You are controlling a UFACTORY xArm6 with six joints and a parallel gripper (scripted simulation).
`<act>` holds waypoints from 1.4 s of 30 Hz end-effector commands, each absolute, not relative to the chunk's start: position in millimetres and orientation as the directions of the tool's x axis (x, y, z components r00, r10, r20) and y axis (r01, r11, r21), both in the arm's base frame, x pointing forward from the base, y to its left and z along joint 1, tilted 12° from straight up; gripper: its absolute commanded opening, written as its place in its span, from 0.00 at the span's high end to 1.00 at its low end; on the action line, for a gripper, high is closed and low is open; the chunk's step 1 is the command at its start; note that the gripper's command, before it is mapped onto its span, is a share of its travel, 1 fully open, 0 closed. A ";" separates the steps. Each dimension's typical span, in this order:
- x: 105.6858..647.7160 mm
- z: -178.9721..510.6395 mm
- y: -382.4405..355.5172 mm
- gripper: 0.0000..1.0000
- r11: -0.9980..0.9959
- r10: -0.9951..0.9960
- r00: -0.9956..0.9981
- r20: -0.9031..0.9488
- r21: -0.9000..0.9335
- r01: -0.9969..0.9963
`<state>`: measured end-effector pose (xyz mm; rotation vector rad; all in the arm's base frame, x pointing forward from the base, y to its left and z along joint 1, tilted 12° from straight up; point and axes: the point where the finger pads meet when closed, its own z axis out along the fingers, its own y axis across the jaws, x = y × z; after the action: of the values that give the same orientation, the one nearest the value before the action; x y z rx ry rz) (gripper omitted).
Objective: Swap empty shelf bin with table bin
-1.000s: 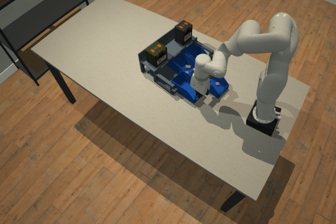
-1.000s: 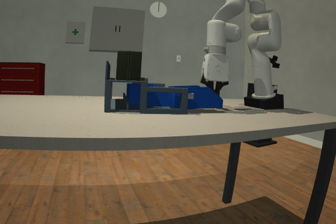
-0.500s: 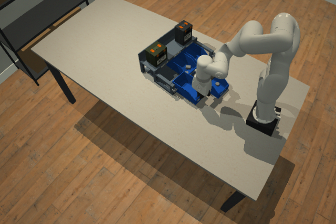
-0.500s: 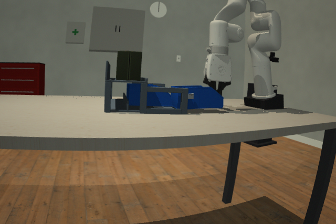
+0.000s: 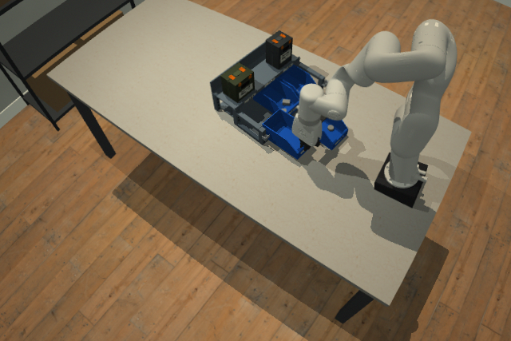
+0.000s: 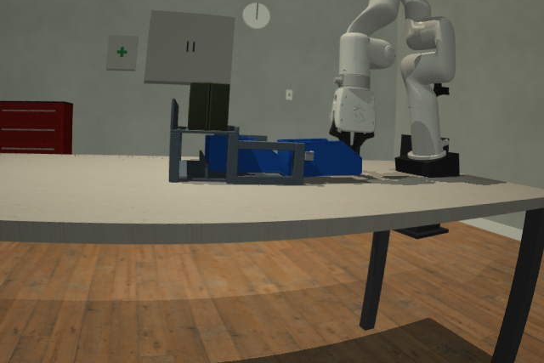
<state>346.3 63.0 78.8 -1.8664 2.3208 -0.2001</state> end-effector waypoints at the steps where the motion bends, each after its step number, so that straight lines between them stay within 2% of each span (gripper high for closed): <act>1: 347.3 79.8 63.3 1.00 0.214 -0.977 -0.210 -0.039 -0.204 -0.955; 42: 313.8 72.7 70.8 1.00 0.214 -0.977 -0.210 -0.039 -0.204 -0.955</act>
<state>314.2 70.2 71.8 -1.8667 2.3210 -0.1998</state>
